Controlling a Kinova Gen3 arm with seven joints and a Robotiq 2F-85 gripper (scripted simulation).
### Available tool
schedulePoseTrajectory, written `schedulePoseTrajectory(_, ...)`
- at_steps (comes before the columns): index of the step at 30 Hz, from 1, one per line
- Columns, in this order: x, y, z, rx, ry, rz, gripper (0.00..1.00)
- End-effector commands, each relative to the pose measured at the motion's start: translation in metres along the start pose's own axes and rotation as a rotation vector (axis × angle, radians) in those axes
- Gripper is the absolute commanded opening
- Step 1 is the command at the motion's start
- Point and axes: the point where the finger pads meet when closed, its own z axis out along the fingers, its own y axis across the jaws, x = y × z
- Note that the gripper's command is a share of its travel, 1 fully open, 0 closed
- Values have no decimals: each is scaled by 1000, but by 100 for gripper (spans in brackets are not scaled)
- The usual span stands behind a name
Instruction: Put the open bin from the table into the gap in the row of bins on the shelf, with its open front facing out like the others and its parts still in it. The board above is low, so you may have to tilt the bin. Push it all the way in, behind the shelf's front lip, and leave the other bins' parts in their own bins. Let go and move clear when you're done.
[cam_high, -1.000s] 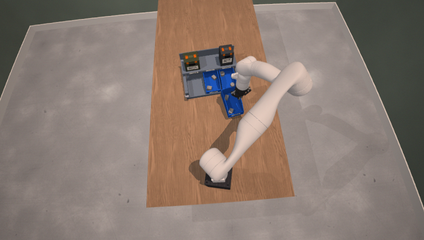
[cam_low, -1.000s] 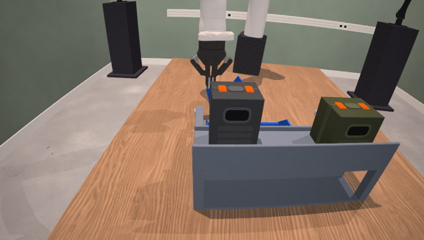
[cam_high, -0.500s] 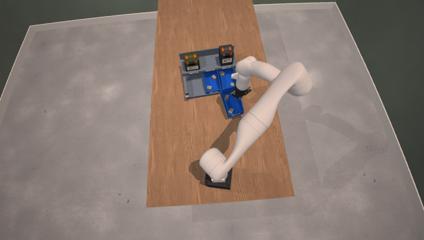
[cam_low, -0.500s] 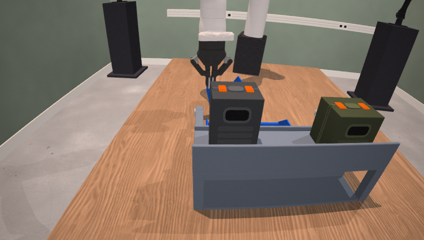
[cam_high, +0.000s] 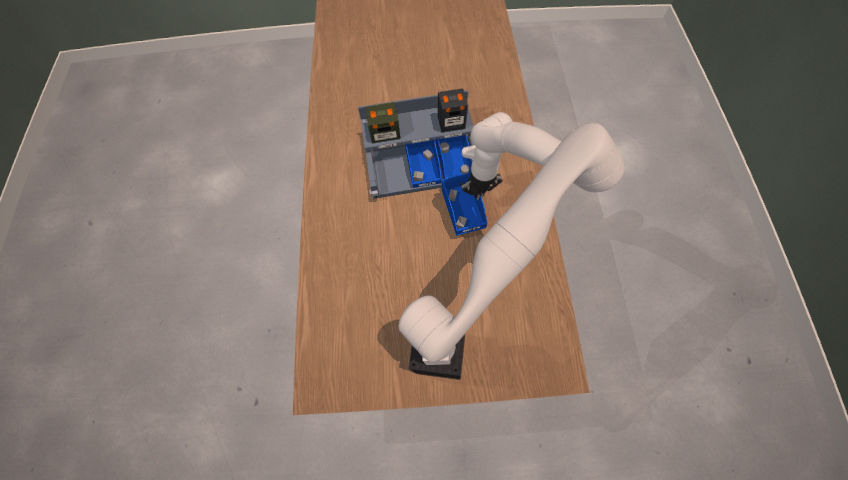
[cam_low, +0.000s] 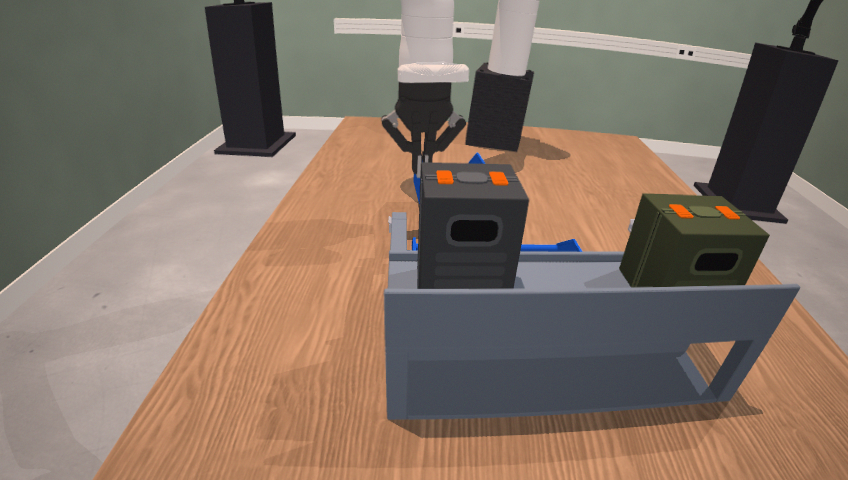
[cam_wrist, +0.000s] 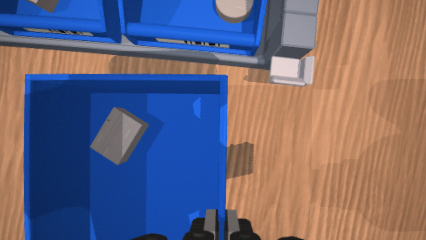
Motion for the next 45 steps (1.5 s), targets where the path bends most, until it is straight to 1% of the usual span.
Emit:
schedulePoseTrajectory(1,1,-16,-1,0,3,52,10)
schedulePoseTrajectory(3,0,-28,0,0,3,88,10)
schedulePoseTrajectory(15,0,-28,0,0,3,88,10)
schedulePoseTrajectory(20,-1,-58,1,0,3,88,10)
schedulePoseTrajectory(32,-1,-58,1,0,3,88,10)
schedulePoseTrajectory(37,-3,-88,3,0,3,88,10)
schedulePoseTrajectory(45,-3,-88,3,0,3,88,10)
